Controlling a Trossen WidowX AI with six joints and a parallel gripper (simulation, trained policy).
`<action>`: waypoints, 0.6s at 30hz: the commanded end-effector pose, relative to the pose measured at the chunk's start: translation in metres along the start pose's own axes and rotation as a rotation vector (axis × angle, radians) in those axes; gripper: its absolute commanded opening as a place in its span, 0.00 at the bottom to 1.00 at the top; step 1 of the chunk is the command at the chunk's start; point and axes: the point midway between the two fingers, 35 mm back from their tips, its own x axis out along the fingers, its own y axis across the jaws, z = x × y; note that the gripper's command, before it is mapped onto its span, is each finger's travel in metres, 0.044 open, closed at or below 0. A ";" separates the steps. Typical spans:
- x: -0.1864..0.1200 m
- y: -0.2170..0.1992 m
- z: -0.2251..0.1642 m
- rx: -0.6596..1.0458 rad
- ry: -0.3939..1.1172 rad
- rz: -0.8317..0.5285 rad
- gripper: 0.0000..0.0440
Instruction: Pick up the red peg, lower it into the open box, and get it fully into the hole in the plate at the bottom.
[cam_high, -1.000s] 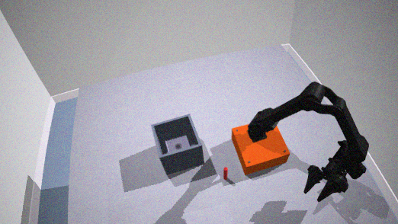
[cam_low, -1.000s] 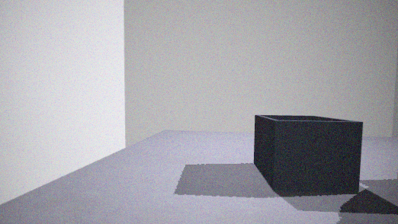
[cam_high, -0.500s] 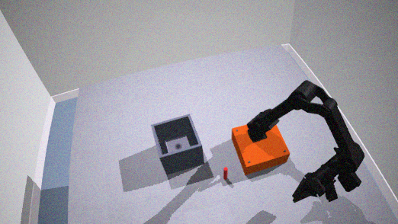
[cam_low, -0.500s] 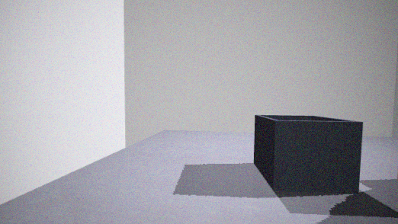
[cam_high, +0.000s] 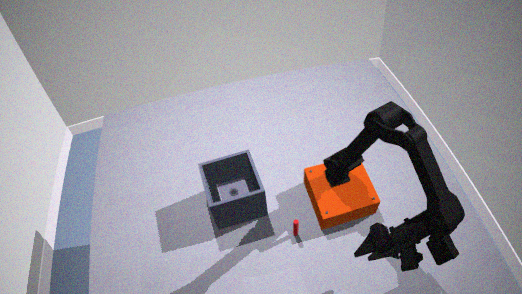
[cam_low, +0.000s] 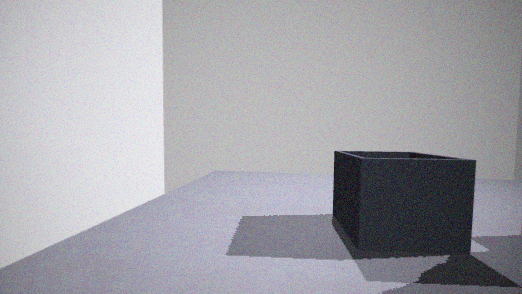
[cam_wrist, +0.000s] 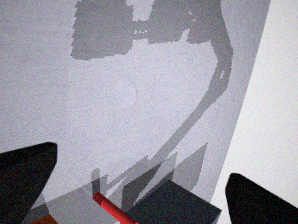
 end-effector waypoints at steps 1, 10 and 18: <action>0.010 -0.010 -0.009 0.130 0.068 0.046 0.89; 0.028 -0.030 -0.025 0.402 0.206 0.126 0.90; 0.041 -0.046 -0.041 0.645 0.332 0.184 0.91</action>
